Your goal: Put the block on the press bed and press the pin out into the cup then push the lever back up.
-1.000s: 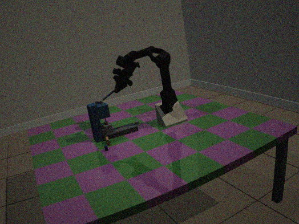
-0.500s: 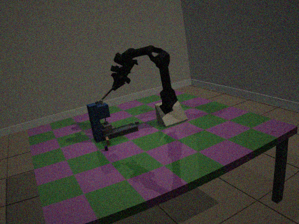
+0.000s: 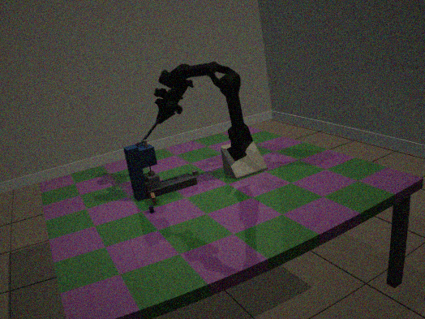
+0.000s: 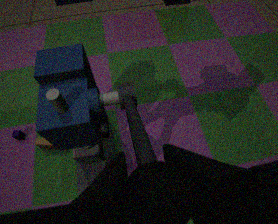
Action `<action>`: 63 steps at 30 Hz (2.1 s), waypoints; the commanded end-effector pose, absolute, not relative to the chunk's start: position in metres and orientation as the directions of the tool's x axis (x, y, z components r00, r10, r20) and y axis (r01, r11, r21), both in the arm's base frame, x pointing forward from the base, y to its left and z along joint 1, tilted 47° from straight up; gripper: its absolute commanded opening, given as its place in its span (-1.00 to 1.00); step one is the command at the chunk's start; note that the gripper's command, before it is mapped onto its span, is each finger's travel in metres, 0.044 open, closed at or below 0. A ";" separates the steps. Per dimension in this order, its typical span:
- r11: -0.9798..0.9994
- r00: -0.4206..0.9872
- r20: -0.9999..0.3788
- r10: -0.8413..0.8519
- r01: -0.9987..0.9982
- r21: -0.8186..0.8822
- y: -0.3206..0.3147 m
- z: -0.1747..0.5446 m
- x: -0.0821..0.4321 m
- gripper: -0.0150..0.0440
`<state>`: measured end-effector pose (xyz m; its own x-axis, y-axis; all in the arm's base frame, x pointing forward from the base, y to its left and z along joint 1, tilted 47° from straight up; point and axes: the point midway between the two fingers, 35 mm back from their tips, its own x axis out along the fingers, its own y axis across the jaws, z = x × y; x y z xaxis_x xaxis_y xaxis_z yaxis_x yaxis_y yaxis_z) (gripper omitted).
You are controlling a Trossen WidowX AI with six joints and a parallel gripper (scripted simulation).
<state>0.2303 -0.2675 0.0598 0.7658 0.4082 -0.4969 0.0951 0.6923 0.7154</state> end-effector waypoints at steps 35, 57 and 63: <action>0.699 0.777 -0.486 0.401 0.084 0.710 -0.299 0.086 0.272 -0.49; 0.699 0.777 -0.485 0.400 0.083 0.710 -0.312 0.095 0.301 -0.49; 0.699 0.778 -0.485 0.400 0.083 0.710 -0.314 0.097 0.310 -0.49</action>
<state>0.3024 -0.3118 0.0960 0.7730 0.4011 -0.4915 0.0914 0.6963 0.7119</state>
